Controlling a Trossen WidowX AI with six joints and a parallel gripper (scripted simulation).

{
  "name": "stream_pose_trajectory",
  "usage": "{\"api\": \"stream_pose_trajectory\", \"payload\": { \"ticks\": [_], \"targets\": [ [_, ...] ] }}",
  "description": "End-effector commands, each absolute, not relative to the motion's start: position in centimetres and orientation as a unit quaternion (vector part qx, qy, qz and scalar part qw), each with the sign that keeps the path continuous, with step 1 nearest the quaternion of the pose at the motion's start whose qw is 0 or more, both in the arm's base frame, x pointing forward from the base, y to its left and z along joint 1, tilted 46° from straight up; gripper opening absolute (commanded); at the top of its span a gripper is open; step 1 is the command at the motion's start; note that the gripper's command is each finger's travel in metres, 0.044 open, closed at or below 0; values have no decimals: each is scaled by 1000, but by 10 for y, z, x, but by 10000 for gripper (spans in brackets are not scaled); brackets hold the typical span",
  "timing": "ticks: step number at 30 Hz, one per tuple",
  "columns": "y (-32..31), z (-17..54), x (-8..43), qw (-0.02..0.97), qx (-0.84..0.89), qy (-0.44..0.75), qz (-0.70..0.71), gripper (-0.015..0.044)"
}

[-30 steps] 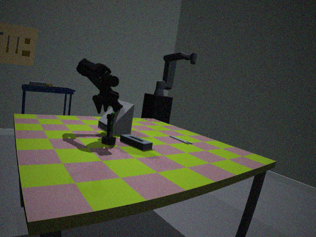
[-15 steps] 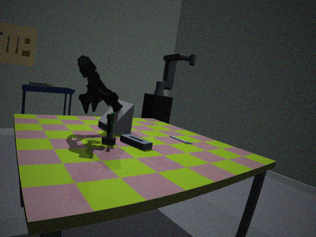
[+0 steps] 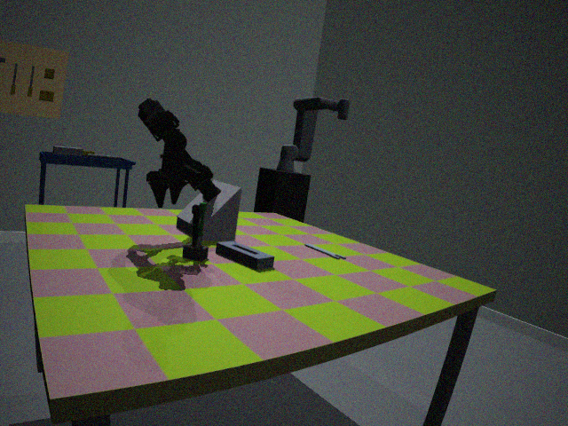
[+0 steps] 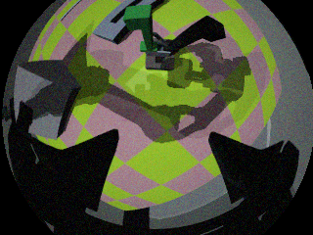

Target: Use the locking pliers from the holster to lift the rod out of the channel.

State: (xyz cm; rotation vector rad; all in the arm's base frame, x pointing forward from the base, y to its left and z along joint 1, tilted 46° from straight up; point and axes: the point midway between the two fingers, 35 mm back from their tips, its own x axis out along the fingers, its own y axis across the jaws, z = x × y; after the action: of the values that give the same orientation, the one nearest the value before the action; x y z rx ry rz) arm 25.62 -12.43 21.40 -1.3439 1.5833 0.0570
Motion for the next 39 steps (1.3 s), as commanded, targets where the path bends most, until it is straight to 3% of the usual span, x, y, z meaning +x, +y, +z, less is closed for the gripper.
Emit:
{"api": "stream_pose_trajectory", "payload": {
  "ticks": [1, 39],
  "targets": [
    [-115, 207, 267, 507, -558, 657, 22, 440],
    [-77, 153, 324, 508, -557, 656, 23, 440]
  ]
}}
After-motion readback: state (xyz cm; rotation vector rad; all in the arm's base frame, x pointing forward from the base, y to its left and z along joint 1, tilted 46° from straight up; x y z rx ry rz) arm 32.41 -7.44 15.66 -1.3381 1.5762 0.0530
